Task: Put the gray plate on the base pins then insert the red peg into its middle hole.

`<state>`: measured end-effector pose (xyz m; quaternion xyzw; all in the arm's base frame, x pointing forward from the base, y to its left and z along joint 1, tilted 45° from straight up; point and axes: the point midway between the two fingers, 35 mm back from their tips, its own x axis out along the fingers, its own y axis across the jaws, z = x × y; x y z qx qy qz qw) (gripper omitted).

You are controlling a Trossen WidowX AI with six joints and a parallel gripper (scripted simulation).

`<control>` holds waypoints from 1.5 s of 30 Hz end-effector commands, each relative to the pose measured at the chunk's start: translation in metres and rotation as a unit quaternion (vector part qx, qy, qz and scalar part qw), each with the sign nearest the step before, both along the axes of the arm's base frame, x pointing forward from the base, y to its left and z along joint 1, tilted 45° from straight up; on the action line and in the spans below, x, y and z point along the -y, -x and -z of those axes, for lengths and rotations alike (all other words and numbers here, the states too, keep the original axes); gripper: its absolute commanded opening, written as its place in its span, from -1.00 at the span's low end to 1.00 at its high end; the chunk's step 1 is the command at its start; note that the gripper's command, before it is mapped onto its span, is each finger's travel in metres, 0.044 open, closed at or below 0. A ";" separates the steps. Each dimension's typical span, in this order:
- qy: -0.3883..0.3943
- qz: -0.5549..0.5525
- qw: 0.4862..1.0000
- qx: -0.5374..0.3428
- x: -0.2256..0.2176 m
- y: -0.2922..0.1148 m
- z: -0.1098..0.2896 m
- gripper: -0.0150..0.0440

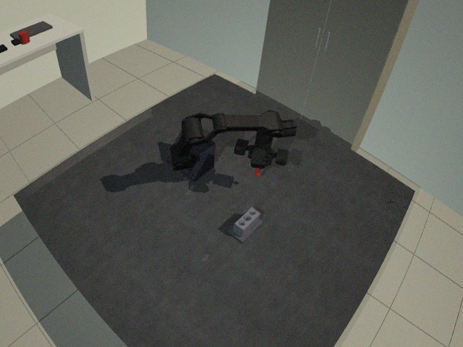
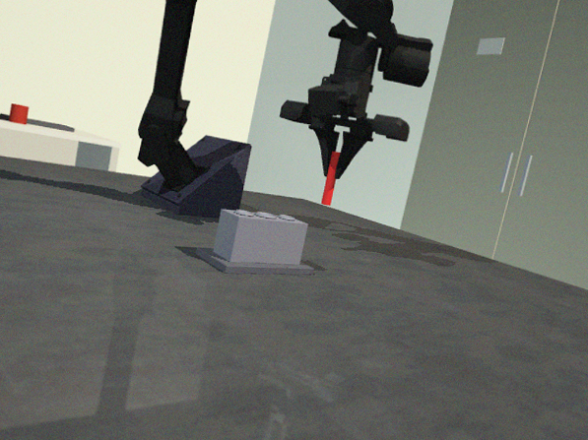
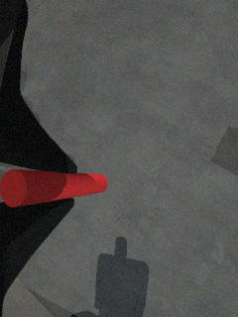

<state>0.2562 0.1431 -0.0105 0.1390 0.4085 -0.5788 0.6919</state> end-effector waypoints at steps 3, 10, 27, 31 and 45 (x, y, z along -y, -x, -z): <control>-0.003 -0.001 1.000 0.002 0.006 -0.010 -0.009 -0.49; -0.005 -0.002 1.000 0.002 0.016 -0.023 -0.021 -0.49; -0.006 -0.004 1.000 0.002 0.044 -0.050 -0.051 -0.49; -0.005 -0.004 1.000 0.002 0.051 -0.056 -0.059 -0.49; 0.001 -0.006 1.000 0.001 0.080 -0.073 -0.087 -0.49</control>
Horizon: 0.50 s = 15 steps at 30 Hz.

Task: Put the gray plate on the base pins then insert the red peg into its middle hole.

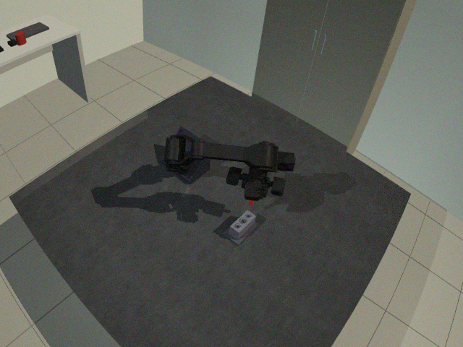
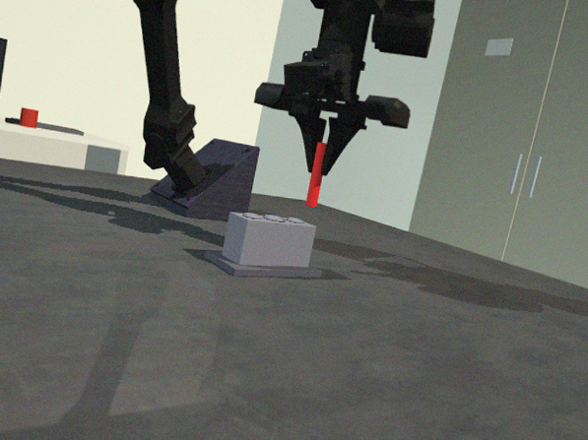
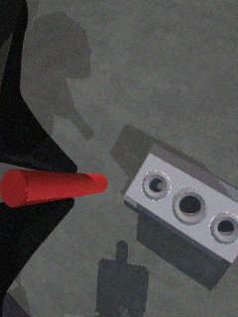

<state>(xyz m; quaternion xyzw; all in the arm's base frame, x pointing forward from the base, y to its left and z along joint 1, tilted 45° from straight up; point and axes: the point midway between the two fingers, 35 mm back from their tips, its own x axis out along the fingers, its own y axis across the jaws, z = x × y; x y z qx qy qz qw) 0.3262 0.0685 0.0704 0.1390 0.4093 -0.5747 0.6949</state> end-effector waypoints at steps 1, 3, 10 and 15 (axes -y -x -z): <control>0.003 -0.002 1.000 0.000 0.008 -0.004 -0.008 -0.49; 0.004 -0.002 1.000 0.000 0.012 -0.006 -0.012 -0.49; 0.009 -0.002 1.000 -0.001 0.028 -0.012 -0.026 -0.49; 0.012 -0.002 1.000 -0.001 0.039 -0.016 -0.036 -0.49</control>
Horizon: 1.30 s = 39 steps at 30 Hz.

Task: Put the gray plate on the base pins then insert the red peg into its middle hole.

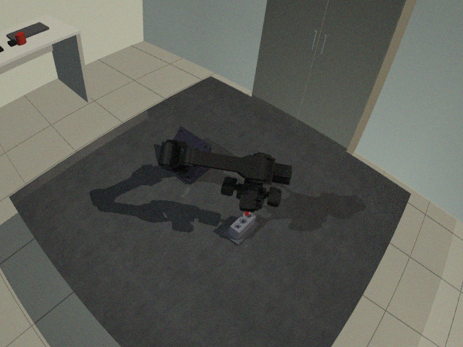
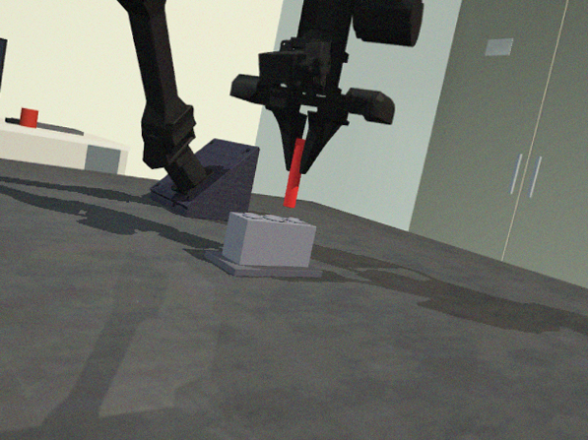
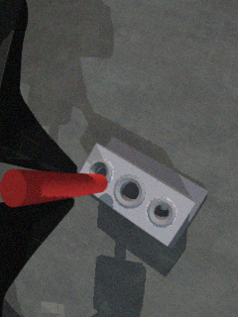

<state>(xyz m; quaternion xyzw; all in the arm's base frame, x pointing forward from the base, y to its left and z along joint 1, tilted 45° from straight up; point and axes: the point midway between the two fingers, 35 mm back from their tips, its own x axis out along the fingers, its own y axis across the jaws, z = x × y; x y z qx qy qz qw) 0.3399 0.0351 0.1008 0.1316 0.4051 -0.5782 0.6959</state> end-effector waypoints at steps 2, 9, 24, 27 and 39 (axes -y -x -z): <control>0.005 -0.001 1.000 0.000 0.011 -0.003 -0.010 -0.49; 0.007 -0.001 1.000 -0.001 0.014 -0.005 -0.013 -0.49; 0.005 0.001 1.000 0.000 0.014 -0.005 -0.012 -0.49; 0.005 0.001 1.000 0.001 0.014 -0.005 -0.012 -0.49; 0.005 0.001 1.000 0.001 0.016 -0.005 -0.014 -0.49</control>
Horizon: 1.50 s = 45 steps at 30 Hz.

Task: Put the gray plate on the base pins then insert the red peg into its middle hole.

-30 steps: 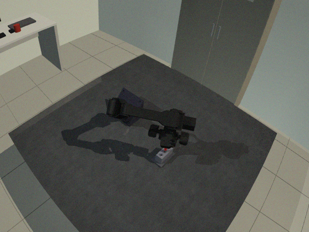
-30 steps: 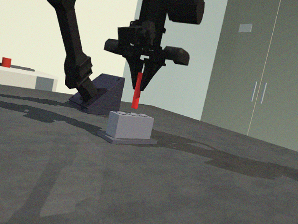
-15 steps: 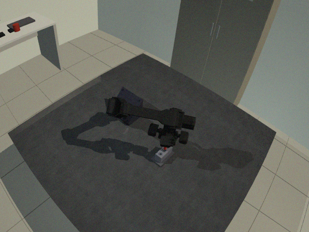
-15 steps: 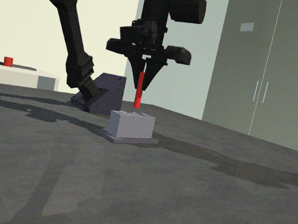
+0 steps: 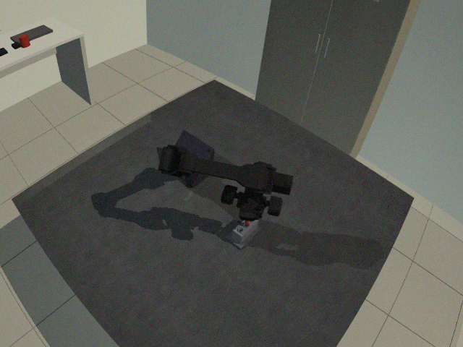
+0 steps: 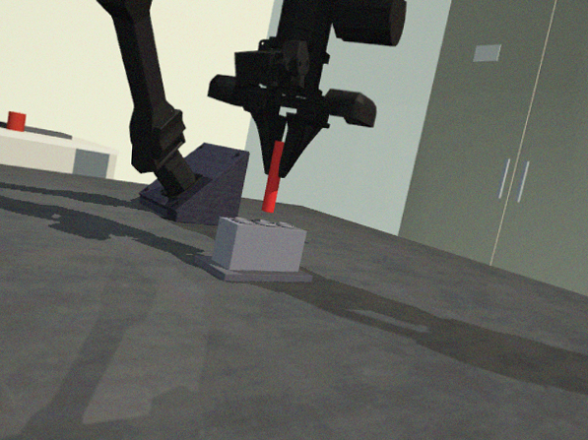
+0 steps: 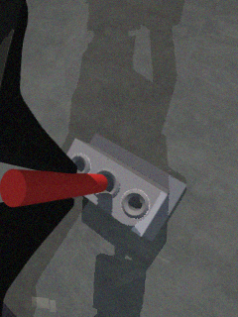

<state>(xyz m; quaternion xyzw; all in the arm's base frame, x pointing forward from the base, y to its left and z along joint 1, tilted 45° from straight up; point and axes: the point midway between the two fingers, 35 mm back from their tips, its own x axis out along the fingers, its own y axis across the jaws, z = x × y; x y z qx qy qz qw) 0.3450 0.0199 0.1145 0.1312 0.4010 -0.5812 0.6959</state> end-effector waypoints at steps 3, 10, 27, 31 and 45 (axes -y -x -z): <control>0.001 -0.002 1.000 -0.002 0.001 0.000 0.000 -0.49; 0.002 -0.002 1.000 -0.002 0.006 0.000 0.005 -0.49; 0.001 -0.001 1.000 -0.002 0.011 0.000 0.011 -0.49; 0.001 -0.001 1.000 -0.002 0.011 0.000 0.011 -0.49; 0.000 0.000 1.000 -0.002 0.012 0.000 0.012 -0.49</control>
